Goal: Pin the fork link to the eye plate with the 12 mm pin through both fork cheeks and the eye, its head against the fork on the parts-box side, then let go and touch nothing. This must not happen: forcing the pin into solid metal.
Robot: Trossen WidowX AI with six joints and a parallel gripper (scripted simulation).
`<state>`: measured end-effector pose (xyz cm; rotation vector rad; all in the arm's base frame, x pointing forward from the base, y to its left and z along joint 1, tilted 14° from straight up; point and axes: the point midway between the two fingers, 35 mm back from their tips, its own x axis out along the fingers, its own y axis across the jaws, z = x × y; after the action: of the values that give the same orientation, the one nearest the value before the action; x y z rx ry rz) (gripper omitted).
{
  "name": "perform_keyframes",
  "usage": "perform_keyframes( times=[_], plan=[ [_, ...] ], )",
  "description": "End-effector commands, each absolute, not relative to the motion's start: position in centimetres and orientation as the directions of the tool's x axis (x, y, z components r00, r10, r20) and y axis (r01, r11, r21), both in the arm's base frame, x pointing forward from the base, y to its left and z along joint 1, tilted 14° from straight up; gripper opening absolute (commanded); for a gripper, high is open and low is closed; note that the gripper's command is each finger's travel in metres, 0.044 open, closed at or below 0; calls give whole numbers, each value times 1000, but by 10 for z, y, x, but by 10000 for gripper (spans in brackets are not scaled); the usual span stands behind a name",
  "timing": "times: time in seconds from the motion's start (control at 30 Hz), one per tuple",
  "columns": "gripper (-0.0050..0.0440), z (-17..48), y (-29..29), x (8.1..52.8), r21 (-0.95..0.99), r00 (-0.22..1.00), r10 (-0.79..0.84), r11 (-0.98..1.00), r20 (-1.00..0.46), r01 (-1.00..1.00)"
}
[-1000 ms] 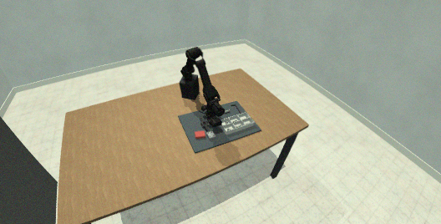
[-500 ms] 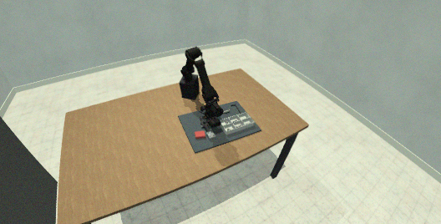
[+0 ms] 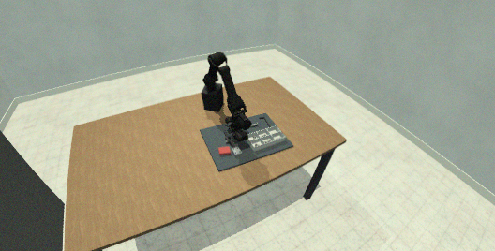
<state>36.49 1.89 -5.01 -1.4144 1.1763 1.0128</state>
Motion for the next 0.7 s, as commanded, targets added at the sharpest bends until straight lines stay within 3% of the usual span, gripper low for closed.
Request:
perform_keyframes(
  times=[0.0, 0.27, 0.43, 0.5, 0.67],
  plan=[
    [0, -36, 27, 365, -189, 191, -152, -31, -970, -982],
    [0, -28, 33, 363, -189, 191, -152, -31, -970, -982],
    [120, 12, 38, 350, -178, 181, -151, -35, -972, -983],
    [120, 12, 38, 350, -178, 181, -151, -35, -972, -983],
    [240, 14, 38, 349, -178, 181, -151, -35, -972, -983]
  ],
)
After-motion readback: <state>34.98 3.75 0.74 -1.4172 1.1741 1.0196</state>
